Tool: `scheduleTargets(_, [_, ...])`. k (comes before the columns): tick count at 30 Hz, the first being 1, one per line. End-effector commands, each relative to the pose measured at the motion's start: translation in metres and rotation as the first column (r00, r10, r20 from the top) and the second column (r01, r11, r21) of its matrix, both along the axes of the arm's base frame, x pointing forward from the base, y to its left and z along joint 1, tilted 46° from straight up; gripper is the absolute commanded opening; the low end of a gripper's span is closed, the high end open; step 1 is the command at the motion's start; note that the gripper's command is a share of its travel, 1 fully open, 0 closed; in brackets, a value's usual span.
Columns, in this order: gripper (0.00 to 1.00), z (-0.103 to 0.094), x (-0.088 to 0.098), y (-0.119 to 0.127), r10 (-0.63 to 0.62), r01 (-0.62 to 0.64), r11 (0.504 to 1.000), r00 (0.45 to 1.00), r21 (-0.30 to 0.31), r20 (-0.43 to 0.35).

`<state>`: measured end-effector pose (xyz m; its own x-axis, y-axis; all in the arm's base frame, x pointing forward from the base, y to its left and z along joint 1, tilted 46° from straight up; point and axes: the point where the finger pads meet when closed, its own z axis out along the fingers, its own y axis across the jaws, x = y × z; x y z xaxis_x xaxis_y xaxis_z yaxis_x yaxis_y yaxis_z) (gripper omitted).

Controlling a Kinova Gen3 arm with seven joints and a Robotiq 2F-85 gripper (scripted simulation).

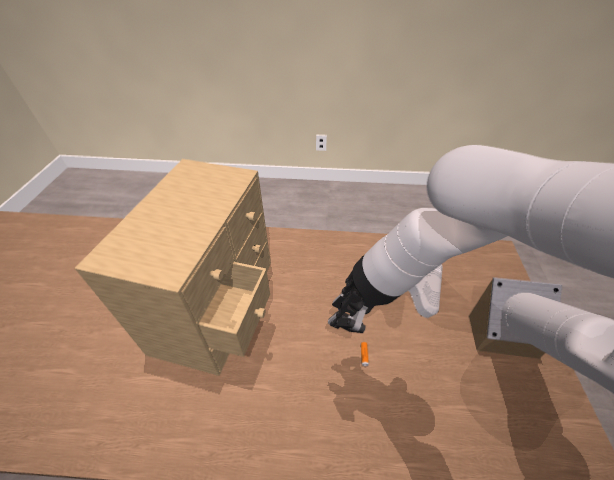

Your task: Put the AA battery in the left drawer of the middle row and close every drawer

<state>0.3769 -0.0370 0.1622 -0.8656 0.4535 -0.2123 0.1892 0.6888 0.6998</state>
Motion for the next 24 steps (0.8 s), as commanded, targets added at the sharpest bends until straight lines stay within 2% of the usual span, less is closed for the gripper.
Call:
scheduleTargets(1, [0.33, 0.006, 0.001, -0.004, 0.009, -0.009, 1.000, 1.000, 0.008, -0.010])
scheduleTargets(24, [0.33, 0.023, -0.020, -0.017, 0.133, -0.127, 0.990, 0.982, 0.053, -0.133])
